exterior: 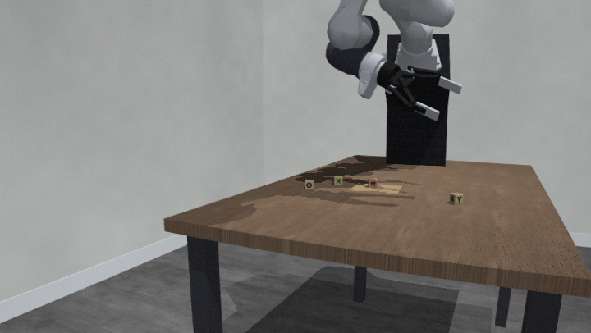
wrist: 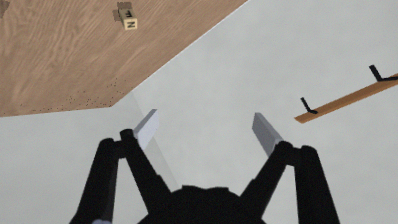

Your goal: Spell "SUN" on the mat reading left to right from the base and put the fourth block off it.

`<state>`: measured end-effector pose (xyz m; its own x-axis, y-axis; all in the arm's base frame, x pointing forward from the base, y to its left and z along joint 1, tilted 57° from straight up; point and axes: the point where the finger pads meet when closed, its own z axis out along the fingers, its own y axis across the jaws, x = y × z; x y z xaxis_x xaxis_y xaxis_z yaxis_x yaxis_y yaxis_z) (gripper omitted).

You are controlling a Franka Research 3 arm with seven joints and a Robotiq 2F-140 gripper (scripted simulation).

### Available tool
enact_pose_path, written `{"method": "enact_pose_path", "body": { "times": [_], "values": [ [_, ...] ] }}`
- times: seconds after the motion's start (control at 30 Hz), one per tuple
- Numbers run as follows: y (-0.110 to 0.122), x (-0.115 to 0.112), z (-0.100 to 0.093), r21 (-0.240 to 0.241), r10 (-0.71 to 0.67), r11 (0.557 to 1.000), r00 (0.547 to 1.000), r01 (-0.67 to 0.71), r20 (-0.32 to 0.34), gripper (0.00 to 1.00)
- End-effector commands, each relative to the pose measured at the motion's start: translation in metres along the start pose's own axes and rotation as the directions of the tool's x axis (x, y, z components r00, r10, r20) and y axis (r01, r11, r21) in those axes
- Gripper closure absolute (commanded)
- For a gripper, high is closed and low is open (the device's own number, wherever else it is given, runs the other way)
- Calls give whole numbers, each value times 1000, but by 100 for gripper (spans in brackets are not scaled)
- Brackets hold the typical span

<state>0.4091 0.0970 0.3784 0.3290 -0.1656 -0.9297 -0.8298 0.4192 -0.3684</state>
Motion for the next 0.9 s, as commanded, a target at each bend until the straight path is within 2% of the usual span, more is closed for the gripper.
{"method": "enact_pose_path", "body": {
  "times": [0.0, 0.3, 0.37, 0.47, 0.87],
  "values": [
    [-14, 17, 0, 64, 86, 995, 992, -80, -91, 0],
    [-27, 26, 13, 135, 112, 987, 970, -84, -214, 0],
    [-27, 26, 13, 135, 112, 987, 970, -84, -214, 0],
    [-33, 30, 20, 175, 129, 981, 952, -82, -279, 0],
    [-49, 41, 36, 263, 176, 963, 890, -66, -421, 0]
  ]
}}
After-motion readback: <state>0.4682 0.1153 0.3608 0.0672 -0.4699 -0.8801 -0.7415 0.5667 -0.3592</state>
